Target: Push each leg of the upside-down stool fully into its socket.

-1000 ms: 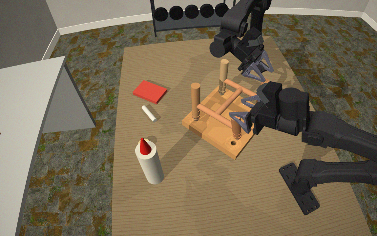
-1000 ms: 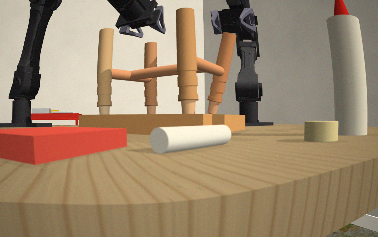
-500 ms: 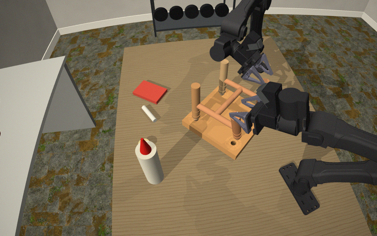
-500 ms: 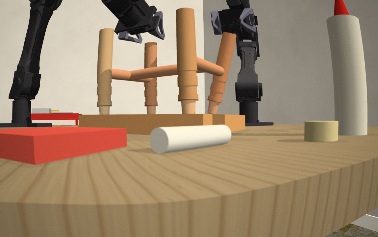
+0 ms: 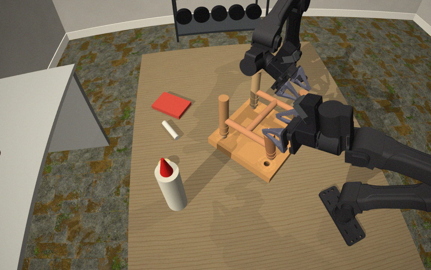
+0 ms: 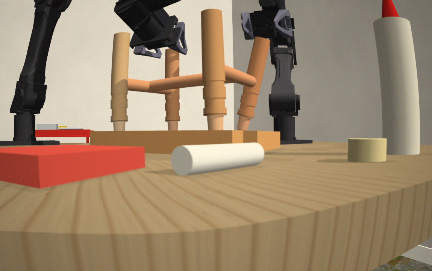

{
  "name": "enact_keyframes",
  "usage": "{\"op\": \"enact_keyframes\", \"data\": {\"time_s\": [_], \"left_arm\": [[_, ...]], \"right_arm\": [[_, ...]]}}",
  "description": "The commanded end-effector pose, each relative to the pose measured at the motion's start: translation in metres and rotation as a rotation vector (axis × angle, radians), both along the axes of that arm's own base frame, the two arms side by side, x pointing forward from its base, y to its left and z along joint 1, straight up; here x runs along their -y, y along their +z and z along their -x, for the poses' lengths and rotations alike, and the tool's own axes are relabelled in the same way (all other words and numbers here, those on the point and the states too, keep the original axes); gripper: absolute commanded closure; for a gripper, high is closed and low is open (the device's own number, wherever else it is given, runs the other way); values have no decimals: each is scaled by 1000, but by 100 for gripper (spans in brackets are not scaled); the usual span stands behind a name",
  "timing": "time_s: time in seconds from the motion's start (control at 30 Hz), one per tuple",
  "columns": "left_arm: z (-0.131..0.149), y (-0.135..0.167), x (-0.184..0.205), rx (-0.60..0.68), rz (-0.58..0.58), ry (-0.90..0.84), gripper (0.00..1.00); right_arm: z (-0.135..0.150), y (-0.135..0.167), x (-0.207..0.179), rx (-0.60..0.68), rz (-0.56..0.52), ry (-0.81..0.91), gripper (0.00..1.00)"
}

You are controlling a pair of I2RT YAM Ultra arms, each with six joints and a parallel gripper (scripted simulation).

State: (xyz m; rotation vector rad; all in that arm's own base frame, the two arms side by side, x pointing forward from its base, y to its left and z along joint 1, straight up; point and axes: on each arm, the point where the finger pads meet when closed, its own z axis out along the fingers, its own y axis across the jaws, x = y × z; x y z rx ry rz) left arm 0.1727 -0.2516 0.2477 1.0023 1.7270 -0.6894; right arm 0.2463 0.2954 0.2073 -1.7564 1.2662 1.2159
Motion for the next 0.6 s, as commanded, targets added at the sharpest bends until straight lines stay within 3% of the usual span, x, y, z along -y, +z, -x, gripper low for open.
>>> {"op": "enact_keyframes", "data": {"time_s": [0.0,0.23,0.27,0.57], "left_arm": [[0,22,-3,34,40,0,31],[0,22,-3,34,40,0,31],[0,22,-3,34,40,1,31],[-1,27,-2,49,57,1,31]], "right_arm": [[-2,-7,-1,-5,-18,-5,31],[0,-5,0,19,-29,-7,31],[0,-4,0,24,-31,-7,72],[-4,6,-2,57,-48,-6,72]]}}
